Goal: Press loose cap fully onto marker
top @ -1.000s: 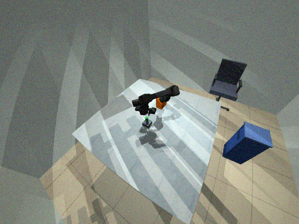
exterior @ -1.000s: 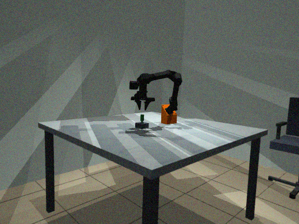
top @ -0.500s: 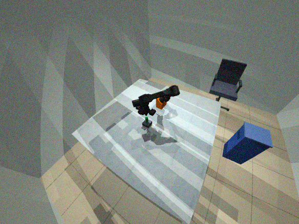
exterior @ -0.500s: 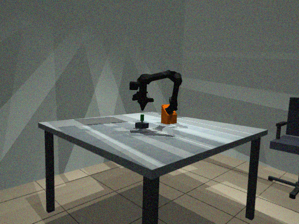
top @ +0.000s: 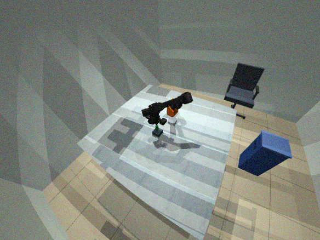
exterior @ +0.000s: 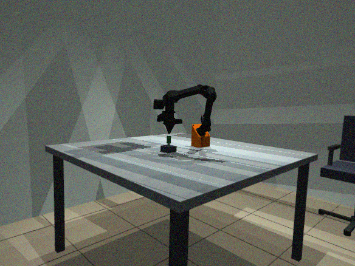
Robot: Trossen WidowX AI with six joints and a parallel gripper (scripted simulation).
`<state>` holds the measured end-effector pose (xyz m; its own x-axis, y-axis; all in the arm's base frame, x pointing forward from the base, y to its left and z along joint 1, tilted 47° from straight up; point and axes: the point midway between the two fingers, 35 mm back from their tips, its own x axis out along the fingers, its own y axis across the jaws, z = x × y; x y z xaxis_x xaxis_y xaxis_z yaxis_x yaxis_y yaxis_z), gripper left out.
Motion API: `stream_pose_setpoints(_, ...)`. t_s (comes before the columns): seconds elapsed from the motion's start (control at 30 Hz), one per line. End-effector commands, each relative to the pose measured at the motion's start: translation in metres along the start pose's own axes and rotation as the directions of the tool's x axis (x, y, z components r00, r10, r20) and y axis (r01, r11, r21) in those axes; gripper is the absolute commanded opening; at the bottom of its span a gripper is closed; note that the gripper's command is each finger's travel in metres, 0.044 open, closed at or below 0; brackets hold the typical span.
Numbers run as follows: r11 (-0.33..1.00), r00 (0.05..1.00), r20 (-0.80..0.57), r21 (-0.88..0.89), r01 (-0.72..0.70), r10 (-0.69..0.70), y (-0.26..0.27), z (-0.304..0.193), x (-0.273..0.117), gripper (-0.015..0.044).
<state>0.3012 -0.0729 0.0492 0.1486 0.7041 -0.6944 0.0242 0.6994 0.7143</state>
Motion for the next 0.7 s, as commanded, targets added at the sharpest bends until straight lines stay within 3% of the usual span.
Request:
stream_pose_setpoints(0.0, 1.000, 1.000, 0.002, 0.005, -0.002, 0.002, 0.000, 0.000, 0.005, 0.0000)
stream_pose_setpoints(0.4, 1.000, 1.000, 0.003, 0.004, -0.003, 0.003, 0.001, 0.000, 0.023, 0.0000)
stream_pose_setpoints(0.67, 1.000, 1.000, 0.006, 0.000, 0.002, -0.002, -0.001, 0.002, 0.008, 0.0000)
